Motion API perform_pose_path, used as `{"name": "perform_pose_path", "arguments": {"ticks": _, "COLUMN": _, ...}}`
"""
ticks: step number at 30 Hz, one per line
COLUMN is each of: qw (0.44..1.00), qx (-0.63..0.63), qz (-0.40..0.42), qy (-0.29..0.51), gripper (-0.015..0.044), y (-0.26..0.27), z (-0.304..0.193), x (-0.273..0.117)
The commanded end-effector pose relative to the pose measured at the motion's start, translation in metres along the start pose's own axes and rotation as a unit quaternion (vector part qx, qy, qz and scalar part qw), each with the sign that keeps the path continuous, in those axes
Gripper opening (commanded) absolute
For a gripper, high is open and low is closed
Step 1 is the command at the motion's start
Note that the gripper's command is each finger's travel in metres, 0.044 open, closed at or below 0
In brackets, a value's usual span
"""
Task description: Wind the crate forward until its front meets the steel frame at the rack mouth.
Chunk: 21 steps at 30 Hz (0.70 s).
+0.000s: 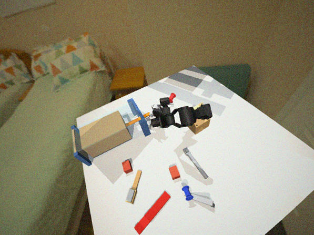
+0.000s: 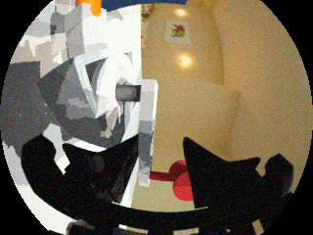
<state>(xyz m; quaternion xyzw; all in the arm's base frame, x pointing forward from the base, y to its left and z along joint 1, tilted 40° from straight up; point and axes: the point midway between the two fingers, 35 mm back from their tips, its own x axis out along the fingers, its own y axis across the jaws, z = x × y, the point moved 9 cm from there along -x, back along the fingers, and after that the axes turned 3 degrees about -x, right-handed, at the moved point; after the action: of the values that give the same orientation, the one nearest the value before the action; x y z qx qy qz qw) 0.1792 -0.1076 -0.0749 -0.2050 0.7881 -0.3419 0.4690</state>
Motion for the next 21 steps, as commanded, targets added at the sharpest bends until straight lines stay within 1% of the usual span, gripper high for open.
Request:
{"name": "perform_pose_path", "arguments": {"ticks": 1, "qw": 1.0, "qx": 0.0, "qz": 0.002, "qy": -0.001, "gripper": 0.024, "y": 0.0, "z": 0.002, "x": -0.006}}
{"name": "perform_pose_path", "arguments": {"ticks": 4, "qw": 1.0, "qx": -0.002, "qz": 0.006, "qy": -0.005, "gripper": 0.024, "y": 0.002, "z": 0.006, "x": -0.031}}
{"name": "perform_pose_path", "arguments": {"ticks": 9, "qw": 1.0, "qx": -0.002, "qz": 0.005, "qy": -0.001, "gripper": 0.024, "y": 0.003, "z": 0.002, "x": -0.1}}
{"name": "perform_pose_path", "arguments": {"ticks": 10, "qw": 1.0, "qx": -0.001, "qz": 0.003, "qy": 0.0, "gripper": 0.024, "y": 0.003, "z": 0.0, "x": -0.108}}
{"name": "perform_pose_path", "arguments": {"ticks": 21, "qw": 1.0, "qx": -0.001, "qz": 0.003, "qy": 0.0, "gripper": 0.024, "y": 0.003, "z": 0.0, "x": -0.111}}
